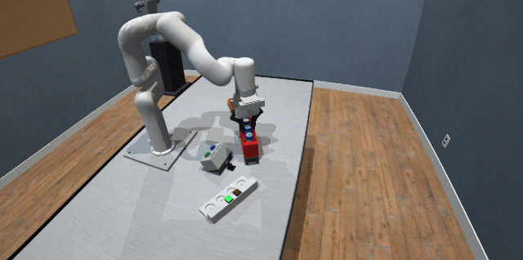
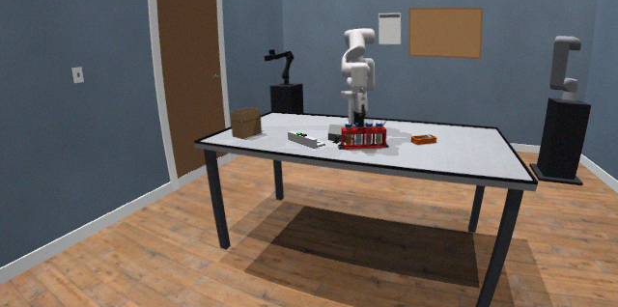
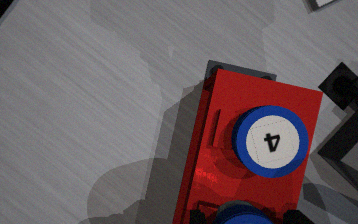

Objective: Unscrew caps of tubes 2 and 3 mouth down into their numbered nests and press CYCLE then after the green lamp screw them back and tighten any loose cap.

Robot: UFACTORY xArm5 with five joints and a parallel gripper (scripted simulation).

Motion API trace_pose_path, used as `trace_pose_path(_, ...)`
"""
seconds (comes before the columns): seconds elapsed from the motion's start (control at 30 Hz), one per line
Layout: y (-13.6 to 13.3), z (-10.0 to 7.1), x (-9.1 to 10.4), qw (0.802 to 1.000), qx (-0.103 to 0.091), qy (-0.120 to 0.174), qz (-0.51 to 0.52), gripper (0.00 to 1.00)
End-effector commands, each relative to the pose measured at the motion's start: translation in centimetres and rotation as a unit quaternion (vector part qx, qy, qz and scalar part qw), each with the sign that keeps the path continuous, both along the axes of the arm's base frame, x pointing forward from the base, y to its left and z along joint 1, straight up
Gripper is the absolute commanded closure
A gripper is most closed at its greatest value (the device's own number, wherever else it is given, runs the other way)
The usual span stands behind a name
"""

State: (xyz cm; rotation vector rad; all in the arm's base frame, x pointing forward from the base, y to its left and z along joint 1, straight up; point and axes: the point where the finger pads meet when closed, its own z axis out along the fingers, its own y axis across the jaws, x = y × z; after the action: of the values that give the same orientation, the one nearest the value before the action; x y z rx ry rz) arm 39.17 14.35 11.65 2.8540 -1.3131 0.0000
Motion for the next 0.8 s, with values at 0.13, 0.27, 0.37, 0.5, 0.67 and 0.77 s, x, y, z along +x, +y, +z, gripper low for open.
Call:
trace_pose_path(0.13, 0.04, 0.14, 0.12, 0.972, 0.000, -0.002, 0.234, 0.54)
trace_pose_path(0.27, 0.04, 0.14, 0.12, 0.960, 0.000, -0.002, 0.279, 0.54)
trace_pose_path(0.37, 0.04, 0.14, 0.12, 0.960, 0.000, -0.002, 0.279, 0.54)
trace_pose_path(0.5, 0.04, 0.14, 0.12, 0.960, 0.000, -0.002, 0.279, 0.54)
trace_pose_path(0.67, 0.04, 0.15, 0.12, 0.960, 0.000, -0.002, 0.279, 1.00)
trace_pose_path(0.77, 0.04, 0.15, 0.13, 0.960, 0.000, -0.002, 0.279, 1.00)
